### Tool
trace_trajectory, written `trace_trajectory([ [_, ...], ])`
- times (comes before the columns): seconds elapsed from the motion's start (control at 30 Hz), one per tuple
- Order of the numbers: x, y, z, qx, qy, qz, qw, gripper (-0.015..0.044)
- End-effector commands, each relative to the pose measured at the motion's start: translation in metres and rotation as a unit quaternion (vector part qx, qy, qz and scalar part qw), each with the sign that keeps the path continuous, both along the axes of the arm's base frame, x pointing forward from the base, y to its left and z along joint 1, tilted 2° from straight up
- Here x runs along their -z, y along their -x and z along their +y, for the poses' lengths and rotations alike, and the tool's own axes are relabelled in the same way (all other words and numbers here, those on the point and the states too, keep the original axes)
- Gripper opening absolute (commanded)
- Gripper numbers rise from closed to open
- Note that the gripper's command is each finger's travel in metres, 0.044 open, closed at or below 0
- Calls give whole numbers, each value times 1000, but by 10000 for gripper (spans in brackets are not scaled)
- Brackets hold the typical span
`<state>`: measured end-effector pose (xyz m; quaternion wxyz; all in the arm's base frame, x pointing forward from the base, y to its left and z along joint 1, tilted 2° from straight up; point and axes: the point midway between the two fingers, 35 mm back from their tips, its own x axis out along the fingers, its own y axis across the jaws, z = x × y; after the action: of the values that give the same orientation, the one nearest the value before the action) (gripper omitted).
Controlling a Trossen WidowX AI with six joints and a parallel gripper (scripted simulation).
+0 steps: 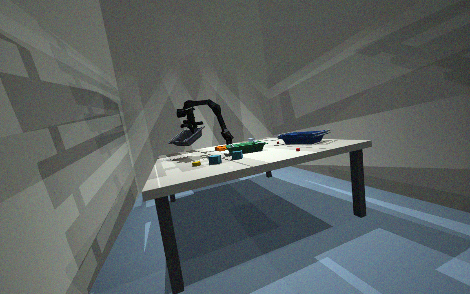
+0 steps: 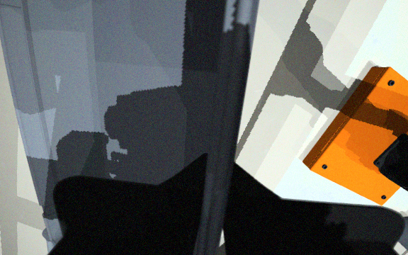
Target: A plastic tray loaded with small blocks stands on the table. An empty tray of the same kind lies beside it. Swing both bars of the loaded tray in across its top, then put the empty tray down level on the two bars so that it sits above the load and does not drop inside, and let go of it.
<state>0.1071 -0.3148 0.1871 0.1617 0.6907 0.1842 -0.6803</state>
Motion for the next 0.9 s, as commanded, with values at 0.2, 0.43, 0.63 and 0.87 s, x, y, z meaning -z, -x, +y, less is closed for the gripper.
trace_trajectory([
  [0.2, -8, -1, -2, -2, 15, -5, 1000, 0],
  [0.43, -8, -1, -2, -3, 15, -5, 1000, 0],
  [0.63, -9, -21, 6, -25, 15, -6, 1000, 0],
  [0.87, -10, -46, 19, -54, 16, -7, 998, 0],
])
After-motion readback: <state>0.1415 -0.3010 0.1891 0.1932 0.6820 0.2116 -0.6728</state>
